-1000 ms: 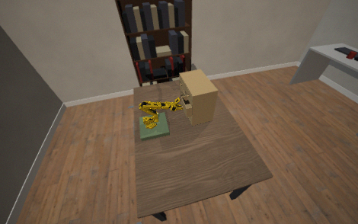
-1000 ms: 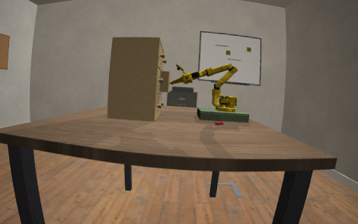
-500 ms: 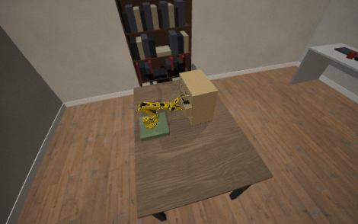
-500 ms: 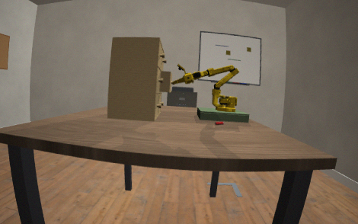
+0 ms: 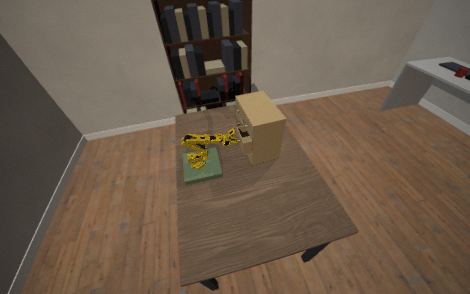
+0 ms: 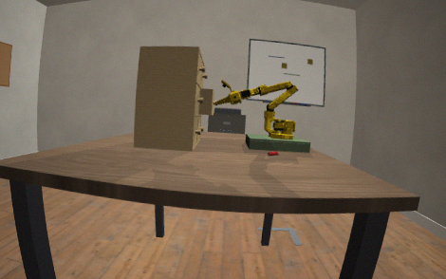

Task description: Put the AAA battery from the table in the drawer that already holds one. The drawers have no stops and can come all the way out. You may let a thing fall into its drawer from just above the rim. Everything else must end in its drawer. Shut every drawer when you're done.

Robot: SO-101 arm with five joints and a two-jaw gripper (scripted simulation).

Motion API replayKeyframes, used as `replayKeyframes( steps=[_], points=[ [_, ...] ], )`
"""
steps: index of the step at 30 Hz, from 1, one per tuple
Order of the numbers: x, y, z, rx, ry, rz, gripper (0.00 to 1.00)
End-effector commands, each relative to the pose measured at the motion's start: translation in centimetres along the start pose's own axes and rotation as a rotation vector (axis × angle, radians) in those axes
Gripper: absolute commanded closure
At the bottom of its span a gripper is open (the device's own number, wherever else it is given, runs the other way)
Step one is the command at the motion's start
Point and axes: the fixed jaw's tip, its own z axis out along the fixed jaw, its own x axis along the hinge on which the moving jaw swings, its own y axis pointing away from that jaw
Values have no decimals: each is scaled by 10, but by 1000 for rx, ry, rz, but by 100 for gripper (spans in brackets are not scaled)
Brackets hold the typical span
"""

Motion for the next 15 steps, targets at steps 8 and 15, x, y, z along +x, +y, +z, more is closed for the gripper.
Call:
replayKeyframes(
  steps=[8, 15],
  points=[
    [2, -1, -8, 4, -5, -1, 100],
    [3, -1, -10, 4, -5, -1, 100]
  ],
)
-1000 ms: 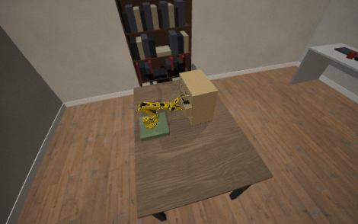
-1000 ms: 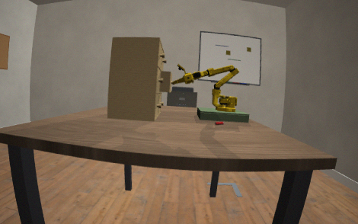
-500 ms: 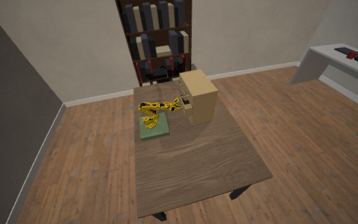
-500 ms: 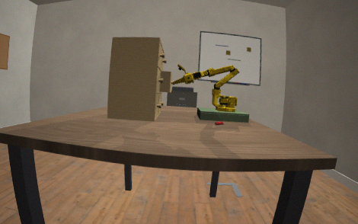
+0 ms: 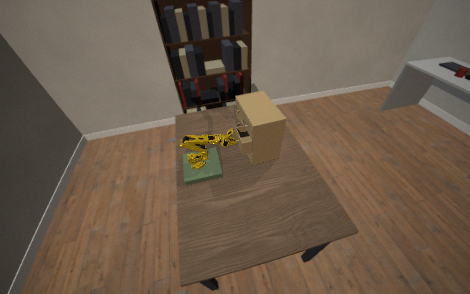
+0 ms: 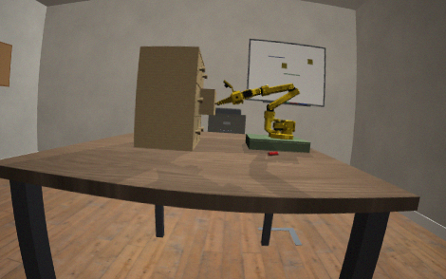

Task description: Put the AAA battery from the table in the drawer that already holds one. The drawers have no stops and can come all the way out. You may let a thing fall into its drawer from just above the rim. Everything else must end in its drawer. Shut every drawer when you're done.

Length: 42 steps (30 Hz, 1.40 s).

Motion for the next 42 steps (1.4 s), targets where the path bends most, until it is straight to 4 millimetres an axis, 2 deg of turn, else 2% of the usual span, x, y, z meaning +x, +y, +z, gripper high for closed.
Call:
replayKeyframes(
  steps=[1, 42],
  points=[
    [0, -1, -3, 4, -5, -1, 100],
    [4, -2, -12, 7, -5, 0, 100]
  ],
)
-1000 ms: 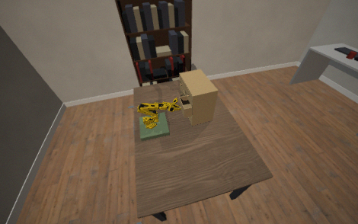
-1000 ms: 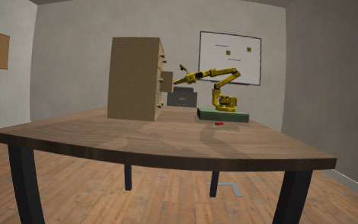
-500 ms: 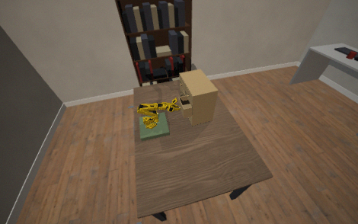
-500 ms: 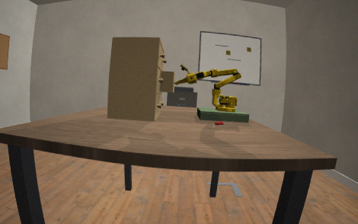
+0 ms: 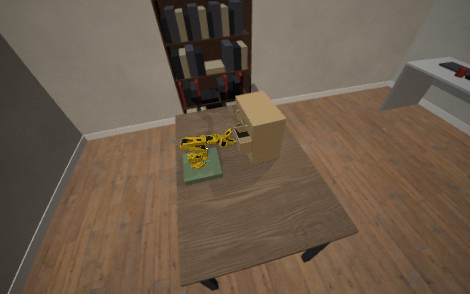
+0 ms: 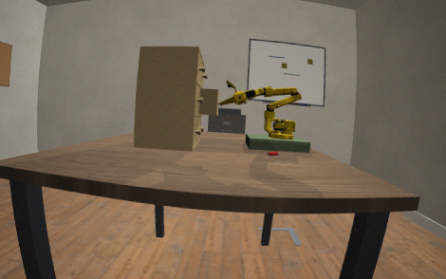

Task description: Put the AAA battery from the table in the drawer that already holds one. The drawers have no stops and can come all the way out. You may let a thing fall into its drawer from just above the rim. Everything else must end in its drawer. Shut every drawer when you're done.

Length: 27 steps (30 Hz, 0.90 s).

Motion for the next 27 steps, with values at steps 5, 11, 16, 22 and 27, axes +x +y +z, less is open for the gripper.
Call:
replayKeyframes(
  steps=[5, 11, 16, 22, 27],
  points=[
    [0, -1, -2, 6, -6, 0, 100],
    [0, -2, -3, 6, -6, 0, 100],
    [1, -2, -4, 7, -6, 0, 100],
    [1, -2, -6, 7, -6, 1, 100],
    [2, -2, -7, 8, -6, 1, 100]
  ],
)
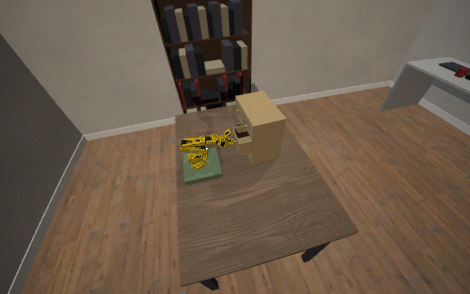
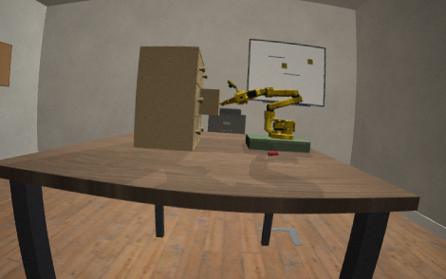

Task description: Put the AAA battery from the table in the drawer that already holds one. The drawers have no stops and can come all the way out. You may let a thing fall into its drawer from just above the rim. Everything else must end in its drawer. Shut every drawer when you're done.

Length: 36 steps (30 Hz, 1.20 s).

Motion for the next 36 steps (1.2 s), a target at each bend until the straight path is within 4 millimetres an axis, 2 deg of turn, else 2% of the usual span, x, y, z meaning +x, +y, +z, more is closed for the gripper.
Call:
replayKeyframes(
  steps=[1, 15, 36],
  points=[
    [0, -2, -2, 7, -7, 0, 100],
    [0, -2, -2, 7, -7, 0, 100],
    [0, -2, -2, 7, -7, 0, 86]
  ],
)
